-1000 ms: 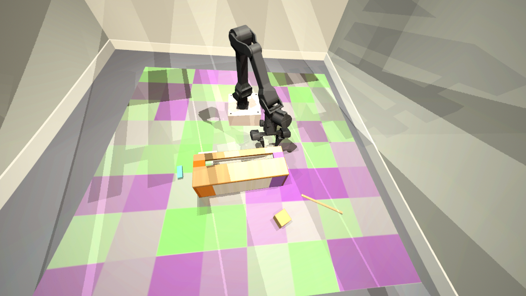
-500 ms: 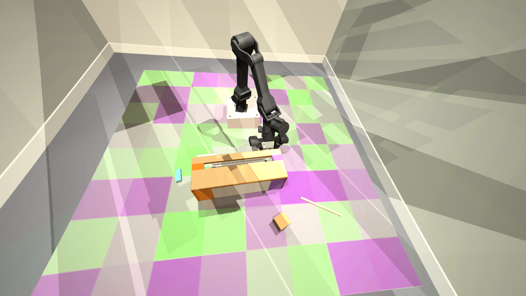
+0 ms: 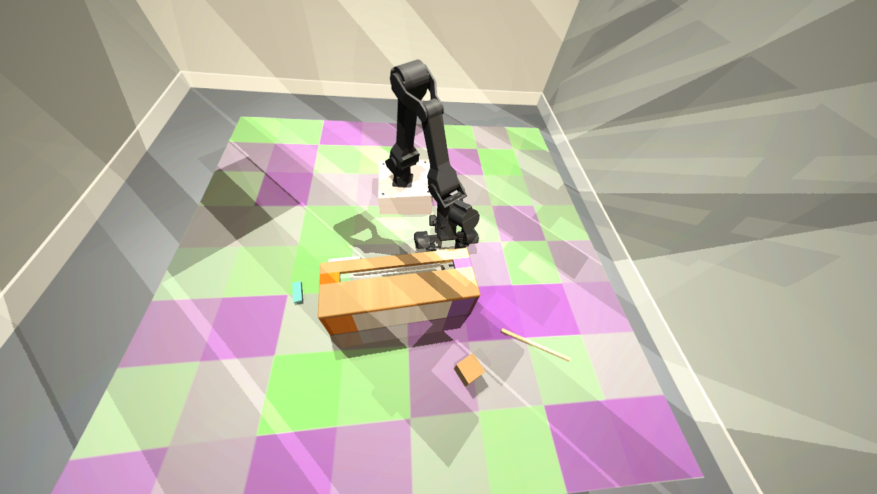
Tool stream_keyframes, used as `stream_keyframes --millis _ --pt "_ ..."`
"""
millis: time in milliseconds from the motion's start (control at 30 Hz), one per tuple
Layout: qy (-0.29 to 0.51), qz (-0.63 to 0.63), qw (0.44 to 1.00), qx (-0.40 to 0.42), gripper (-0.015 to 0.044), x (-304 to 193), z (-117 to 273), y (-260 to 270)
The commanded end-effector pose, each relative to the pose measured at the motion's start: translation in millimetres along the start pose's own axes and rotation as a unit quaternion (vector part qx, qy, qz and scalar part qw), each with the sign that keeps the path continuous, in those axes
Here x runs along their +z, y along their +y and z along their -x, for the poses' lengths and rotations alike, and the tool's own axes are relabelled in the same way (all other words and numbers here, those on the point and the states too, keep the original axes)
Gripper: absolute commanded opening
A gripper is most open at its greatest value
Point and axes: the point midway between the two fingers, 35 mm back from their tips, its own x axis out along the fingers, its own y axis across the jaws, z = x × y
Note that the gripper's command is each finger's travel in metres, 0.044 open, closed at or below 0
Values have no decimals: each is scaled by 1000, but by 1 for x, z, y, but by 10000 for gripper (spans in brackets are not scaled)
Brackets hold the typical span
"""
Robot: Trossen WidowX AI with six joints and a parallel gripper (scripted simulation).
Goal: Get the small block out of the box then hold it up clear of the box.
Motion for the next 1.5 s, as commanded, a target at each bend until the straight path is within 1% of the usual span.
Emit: stream_keyframes --millis 0,200,300,367,800,967,1467 --pt "-1 2 1000 -2 233 2 -2 0" --pt "-1 2 1000 -2 75 2 -2 0" --pt "-1 2 1000 -2 55 2 -2 0" --pt "-1 2 1000 -2 3 0 0 0" --pt "0 0 1000 -1 0 -24 52 0" --pt "0 2 1000 -1 0 -25 56 0" --pt "19 116 991 -62 0 -32 120 -9"
